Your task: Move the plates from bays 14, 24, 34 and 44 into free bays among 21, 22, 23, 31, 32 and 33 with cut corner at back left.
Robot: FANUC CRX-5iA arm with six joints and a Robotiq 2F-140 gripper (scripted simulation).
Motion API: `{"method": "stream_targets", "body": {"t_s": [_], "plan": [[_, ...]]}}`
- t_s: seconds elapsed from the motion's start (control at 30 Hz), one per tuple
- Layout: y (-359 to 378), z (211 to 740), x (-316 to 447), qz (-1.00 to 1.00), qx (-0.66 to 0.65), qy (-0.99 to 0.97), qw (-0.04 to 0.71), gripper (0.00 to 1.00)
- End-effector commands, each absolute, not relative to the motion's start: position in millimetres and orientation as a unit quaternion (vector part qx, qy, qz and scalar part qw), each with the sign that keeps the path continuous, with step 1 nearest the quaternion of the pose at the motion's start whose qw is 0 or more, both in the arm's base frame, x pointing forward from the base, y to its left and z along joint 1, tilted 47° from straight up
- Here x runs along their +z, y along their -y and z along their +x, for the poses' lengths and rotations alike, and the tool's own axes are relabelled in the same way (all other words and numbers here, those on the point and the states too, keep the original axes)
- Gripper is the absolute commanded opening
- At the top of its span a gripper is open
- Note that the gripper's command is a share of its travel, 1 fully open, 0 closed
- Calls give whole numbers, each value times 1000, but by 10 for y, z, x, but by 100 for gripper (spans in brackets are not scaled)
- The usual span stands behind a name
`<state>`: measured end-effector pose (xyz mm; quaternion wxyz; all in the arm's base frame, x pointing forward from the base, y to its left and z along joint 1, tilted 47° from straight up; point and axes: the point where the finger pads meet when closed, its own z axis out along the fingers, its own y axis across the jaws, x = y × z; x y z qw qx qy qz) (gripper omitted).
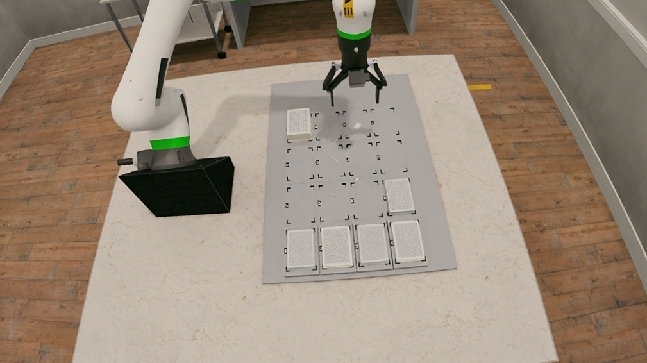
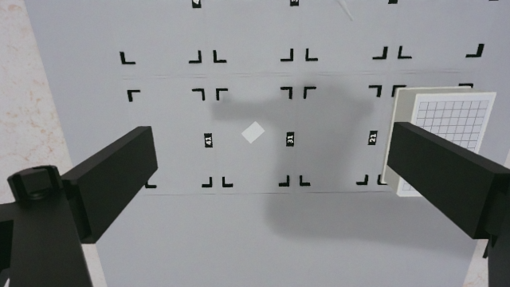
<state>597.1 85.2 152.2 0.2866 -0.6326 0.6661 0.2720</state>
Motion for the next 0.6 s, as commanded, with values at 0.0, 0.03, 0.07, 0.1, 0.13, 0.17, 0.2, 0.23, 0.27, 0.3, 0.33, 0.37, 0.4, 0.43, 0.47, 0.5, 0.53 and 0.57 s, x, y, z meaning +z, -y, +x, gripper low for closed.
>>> {"method": "stream_targets", "body": {"t_s": [0.0,0.03,0.07,0.1,0.13,0.17,0.2,0.23,0.27,0.3,0.33,0.37,0.4,0.43,0.47,0.5,0.53,0.57], "plan": [[-842,5975,1529,-633,271,-666,287,100],[-842,5975,1529,-633,271,-666,287,100],[-842,5975,1529,-633,271,-666,287,100],[-842,5975,1529,-633,271,-666,287,100],[-842,5975,1529,-633,271,-666,287,100],[-842,5975,1529,-633,271,-666,287,100],[-842,5975,1529,-633,271,-666,287,100],[-842,5975,1529,-633,271,-666,287,100],[-815,5974,1500,-633,271,-666,287,100],[-787,5973,1471,-633,271,-666,287,100],[-759,5971,1442,-633,271,-666,287,100],[-732,5970,1413,-633,271,-666,287,100],[-704,5968,1384,-633,271,-666,287,100],[-677,5967,1355,-633,271,-666,287,100],[-649,5965,1325,-633,271,-666,287,100],[-622,5964,1296,-633,271,-666,287,100],[-594,5963,1267,-633,271,-666,287,100],[-567,5961,1238,-633,271,-666,287,100]]}}
